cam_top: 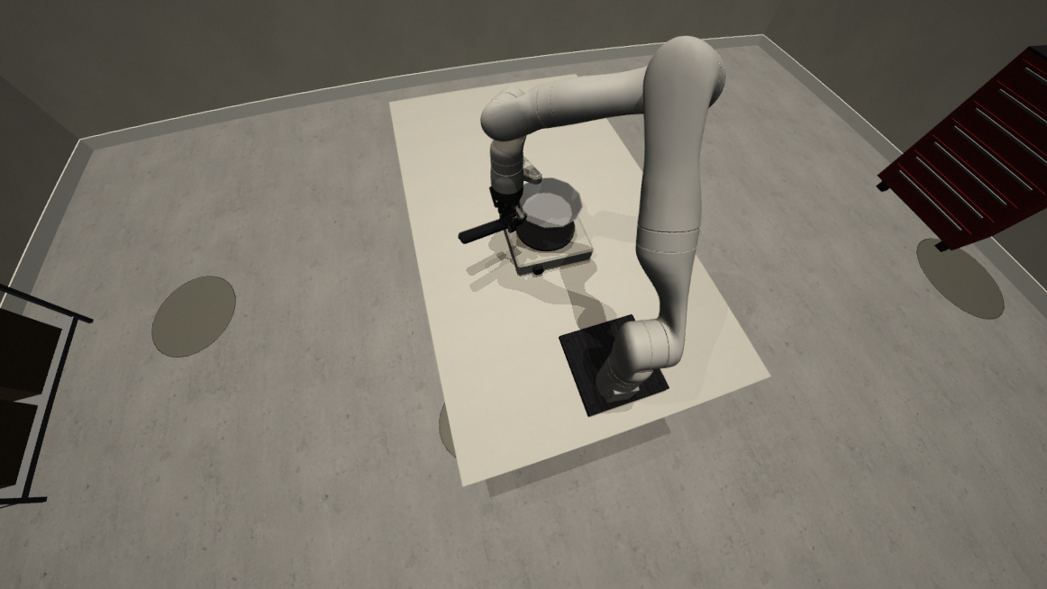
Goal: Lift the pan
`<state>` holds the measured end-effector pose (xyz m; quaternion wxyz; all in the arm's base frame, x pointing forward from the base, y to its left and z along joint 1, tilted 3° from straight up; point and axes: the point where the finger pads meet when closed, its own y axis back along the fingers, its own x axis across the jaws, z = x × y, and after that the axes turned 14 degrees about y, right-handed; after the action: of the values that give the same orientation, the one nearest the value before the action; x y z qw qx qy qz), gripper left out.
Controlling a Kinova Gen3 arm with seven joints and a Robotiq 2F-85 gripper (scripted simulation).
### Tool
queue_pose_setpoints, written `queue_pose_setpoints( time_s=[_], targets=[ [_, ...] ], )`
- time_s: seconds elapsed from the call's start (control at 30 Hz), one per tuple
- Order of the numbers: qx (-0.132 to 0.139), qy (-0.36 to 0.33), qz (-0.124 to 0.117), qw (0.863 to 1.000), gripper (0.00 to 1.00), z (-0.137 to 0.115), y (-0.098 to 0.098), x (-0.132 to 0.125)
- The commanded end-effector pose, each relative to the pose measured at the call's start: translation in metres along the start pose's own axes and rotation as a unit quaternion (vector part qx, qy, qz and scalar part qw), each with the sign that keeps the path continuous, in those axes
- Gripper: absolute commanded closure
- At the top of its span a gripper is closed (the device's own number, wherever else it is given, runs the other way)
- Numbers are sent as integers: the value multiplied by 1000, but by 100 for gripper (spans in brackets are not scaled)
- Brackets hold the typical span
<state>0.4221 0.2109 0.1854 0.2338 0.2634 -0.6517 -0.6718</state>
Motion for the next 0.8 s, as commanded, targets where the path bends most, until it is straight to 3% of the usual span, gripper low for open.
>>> queue_pose_setpoints(
  time_s=[0.0,0.77],
  targets=[
    [2,-1,-4,1000,100,-2,7,-2],
    [2,-1,-4,1000,100,-2,44,-1]
  ],
)
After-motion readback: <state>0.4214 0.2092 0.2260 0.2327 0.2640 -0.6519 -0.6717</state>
